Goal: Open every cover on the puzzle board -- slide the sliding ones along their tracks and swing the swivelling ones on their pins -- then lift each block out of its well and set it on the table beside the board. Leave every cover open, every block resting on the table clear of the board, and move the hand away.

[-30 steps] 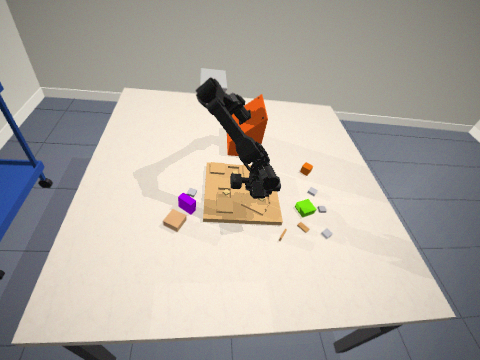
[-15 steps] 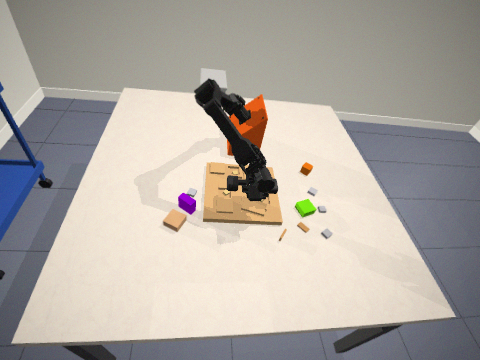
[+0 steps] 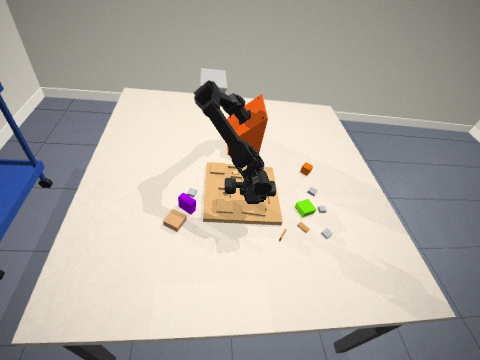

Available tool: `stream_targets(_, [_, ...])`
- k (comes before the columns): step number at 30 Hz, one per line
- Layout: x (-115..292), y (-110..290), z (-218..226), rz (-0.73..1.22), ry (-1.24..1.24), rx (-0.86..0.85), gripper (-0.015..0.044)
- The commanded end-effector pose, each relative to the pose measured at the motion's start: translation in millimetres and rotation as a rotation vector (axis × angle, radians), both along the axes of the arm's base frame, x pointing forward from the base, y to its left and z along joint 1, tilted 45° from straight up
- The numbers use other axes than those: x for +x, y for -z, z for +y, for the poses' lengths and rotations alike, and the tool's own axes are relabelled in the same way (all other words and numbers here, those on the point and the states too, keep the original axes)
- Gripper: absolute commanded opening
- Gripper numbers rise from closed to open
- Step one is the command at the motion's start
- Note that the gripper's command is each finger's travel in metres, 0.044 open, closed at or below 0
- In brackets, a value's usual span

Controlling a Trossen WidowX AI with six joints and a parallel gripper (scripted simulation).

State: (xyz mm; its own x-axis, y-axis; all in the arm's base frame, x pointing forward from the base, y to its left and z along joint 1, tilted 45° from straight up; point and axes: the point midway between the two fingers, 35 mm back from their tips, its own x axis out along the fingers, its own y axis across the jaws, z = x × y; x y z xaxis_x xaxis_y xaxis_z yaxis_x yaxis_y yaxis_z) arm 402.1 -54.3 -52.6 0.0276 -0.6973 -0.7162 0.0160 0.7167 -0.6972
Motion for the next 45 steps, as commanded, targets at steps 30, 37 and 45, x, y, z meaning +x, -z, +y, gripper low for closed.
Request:
stream_targets(30, [7.4, -28.2, 21.9, -0.002, -0.004, -0.001, 0.0000])
stream_targets(37, [7.0, -34.9, 28.2, -0.002, -0.004, -0.001, 0.0000])
stream_targets(45, [1.9, -37.2, 29.1, 0.011, -0.008, -0.006, 0.0000])
